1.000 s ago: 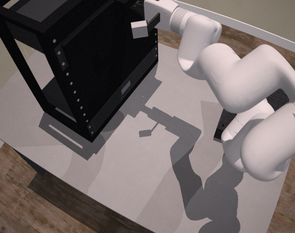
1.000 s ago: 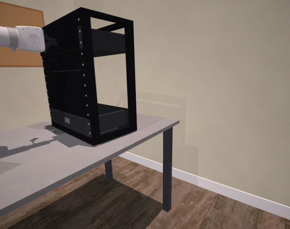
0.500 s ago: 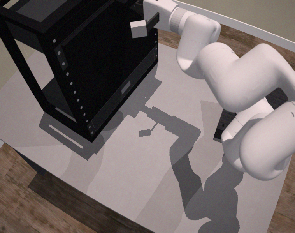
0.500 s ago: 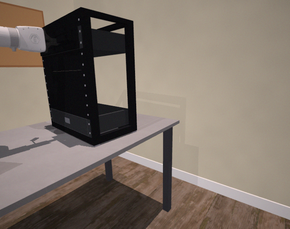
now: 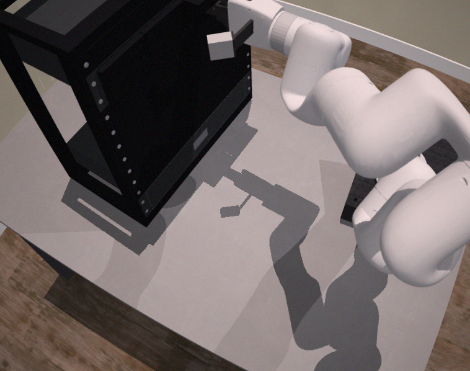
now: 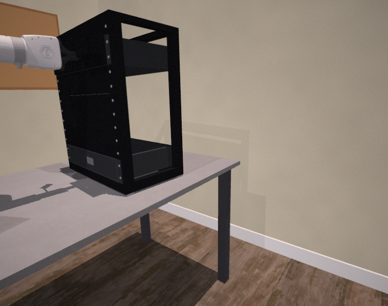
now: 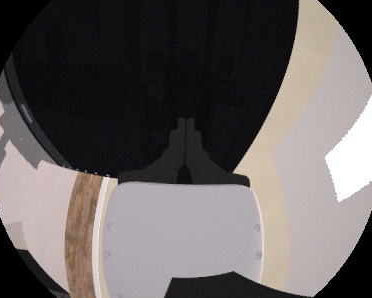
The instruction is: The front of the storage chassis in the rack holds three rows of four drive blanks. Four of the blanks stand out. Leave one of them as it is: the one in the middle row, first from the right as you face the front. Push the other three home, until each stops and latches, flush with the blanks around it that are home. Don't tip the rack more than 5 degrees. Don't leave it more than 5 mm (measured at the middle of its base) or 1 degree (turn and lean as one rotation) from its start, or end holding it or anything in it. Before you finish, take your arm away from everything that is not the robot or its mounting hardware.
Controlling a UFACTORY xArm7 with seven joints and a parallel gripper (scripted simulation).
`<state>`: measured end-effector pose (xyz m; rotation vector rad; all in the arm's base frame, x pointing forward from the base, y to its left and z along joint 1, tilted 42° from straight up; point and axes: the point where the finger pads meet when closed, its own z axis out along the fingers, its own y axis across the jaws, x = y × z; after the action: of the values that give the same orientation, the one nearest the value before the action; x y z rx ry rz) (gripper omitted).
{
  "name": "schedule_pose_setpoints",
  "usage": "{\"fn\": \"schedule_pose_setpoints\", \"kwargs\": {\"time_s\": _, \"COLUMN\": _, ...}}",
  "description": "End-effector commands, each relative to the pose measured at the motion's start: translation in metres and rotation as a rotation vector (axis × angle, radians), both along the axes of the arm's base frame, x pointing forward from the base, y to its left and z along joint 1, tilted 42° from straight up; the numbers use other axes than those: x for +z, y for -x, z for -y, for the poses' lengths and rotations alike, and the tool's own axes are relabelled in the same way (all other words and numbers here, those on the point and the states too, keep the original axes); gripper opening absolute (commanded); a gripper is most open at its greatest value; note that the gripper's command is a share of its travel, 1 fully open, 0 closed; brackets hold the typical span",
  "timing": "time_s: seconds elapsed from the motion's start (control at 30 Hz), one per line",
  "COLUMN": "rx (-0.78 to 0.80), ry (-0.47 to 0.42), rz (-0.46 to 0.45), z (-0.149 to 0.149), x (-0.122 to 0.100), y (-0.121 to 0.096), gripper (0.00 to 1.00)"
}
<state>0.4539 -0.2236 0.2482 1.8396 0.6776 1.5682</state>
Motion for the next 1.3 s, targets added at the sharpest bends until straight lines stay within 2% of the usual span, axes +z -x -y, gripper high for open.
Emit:
{"fn": "schedule_pose_setpoints", "kwargs": {"time_s": 0.0, "rx": -0.001, "ry": 0.002, "rz": 0.002, "z": 0.001, "x": 0.002, "y": -0.002, "gripper": 0.00}}
{"fn": "schedule_pose_setpoints", "kwargs": {"time_s": 0.27, "rx": -0.001, "ry": 0.002, "rz": 0.002, "z": 0.001, "x": 0.002, "y": -0.001, "gripper": 0.00}}
{"fn": "schedule_pose_setpoints", "kwargs": {"time_s": 0.53, "rx": -0.001, "ry": 0.003, "rz": 0.002, "z": -0.001, "x": 0.003, "y": 0.015, "gripper": 0.00}}
{"fn": "schedule_pose_setpoints", "kwargs": {"time_s": 0.93, "rx": -0.001, "ry": 0.003, "rz": 0.002, "z": -0.010, "x": 0.010, "y": 0.081, "gripper": 0.00}}
{"fn": "schedule_pose_setpoints", "kwargs": {"time_s": 1.03, "rx": -0.001, "ry": 0.003, "rz": 0.002, "z": -0.011, "x": 0.011, "y": 0.090, "gripper": 0.00}}
{"fn": "schedule_pose_setpoints", "kwargs": {"time_s": 1.27, "rx": -0.001, "ry": 0.002, "rz": 0.002, "z": -0.011, "x": 0.011, "y": 0.093, "gripper": 0.00}}
